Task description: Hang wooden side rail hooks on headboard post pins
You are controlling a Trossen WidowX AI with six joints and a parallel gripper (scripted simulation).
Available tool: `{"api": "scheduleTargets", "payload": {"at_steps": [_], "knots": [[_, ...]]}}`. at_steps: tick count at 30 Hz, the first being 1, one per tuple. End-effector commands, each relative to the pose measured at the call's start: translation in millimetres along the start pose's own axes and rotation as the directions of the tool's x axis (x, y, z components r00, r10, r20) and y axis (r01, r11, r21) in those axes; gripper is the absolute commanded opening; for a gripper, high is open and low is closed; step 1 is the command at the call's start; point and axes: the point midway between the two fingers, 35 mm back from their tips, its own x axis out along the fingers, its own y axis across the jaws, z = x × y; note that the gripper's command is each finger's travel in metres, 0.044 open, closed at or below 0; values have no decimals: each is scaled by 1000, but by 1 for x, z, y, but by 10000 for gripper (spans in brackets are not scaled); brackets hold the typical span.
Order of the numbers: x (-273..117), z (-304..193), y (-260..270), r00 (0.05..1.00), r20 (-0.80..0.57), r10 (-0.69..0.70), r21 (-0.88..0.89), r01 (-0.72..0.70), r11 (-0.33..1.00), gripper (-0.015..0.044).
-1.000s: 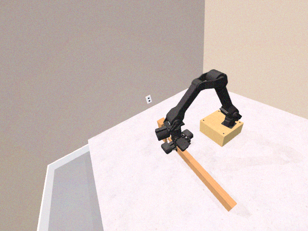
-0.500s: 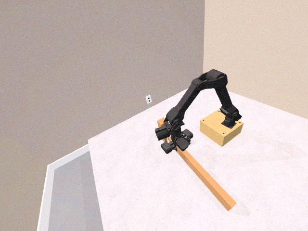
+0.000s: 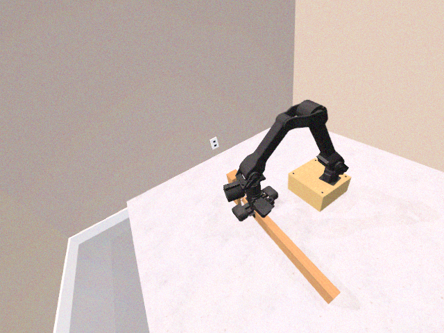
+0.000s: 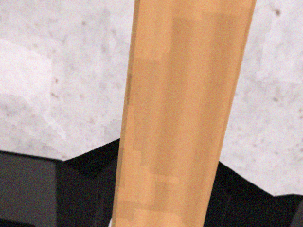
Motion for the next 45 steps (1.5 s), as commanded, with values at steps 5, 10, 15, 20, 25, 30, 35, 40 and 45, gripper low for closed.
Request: {"api": "scheduleTargets", "payload": {"at_steps": [5, 10, 15, 20, 25, 30, 35, 40, 45], "knots": [[-2, -2, -2, 1000, -6, -4, -5, 4, 1000, 0], [-2, -3, -3, 1000, -6, -4, -5, 4, 1000, 0], [-2, -3, -3, 1000, -6, -4, -5, 4, 1000, 0], [-2, -4, -2, 1000, -6, -4, -5, 4, 1000, 0], [-1, -5, -1, 1000, -6, -4, -5, 3, 1000, 0], [-1, -5, -1, 1000, -6, -3, -5, 3, 1000, 0], [-1, -6, -1, 1000, -6, -3, -5, 3, 1000, 0], [-1, -6, -1, 1000, -6, -3, -5, 3, 1000, 0], [-2, -7, -2, 1000, -6, -4, -5, 4, 1000, 0]]}}
